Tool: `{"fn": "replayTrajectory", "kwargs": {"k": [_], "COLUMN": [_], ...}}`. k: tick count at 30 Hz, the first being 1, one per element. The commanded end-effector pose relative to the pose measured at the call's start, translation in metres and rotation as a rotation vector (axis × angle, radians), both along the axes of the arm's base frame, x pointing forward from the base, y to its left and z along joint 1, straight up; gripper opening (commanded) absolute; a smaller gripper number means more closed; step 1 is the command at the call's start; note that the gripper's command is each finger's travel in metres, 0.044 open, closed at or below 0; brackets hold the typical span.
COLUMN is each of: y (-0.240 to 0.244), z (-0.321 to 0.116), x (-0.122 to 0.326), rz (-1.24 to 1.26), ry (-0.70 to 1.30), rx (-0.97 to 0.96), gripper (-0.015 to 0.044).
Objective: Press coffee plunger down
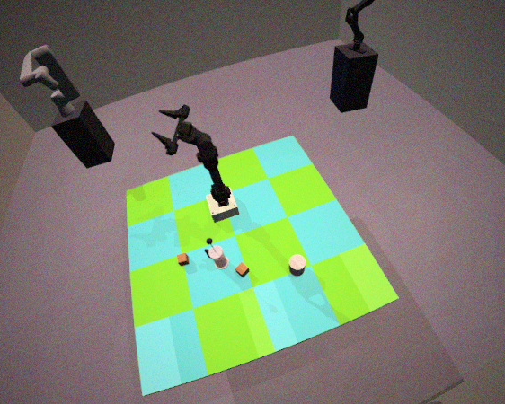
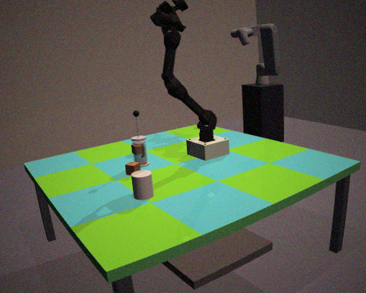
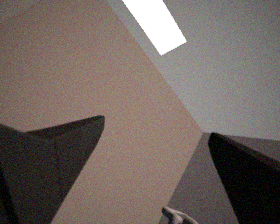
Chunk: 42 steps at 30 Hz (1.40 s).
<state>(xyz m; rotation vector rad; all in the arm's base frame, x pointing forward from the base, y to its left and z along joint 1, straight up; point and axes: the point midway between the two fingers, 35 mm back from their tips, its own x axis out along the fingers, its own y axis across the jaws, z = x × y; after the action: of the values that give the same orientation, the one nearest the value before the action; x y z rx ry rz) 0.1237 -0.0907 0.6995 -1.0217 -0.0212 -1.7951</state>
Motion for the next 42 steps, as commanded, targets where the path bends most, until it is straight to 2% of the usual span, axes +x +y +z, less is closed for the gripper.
{"fn": "replayTrajectory", "kwargs": {"k": [1,2,10,14,23,32,42], "y": [0.001,0.003,0.016,0.019,-0.016,-0.078,-0.119], "z": [0.0,0.0,-0.001,-0.007,-0.04,-0.095,-0.18], "x": [-0.001,-0.004,-0.027,-0.052,-0.1,-0.087,-0.01], "rz": [0.006,0.019,0.113,0.229,0.534,0.806,1.031], "ry": [-0.004,-0.012,-0.071,-0.157,-0.38,-0.531,-0.546], "rx": [-0.001,-0.003,-0.039,-0.032,0.081,0.321,0.678], "gripper": [0.0426,0.044,0.044,0.044,0.044,0.044,0.044]}}
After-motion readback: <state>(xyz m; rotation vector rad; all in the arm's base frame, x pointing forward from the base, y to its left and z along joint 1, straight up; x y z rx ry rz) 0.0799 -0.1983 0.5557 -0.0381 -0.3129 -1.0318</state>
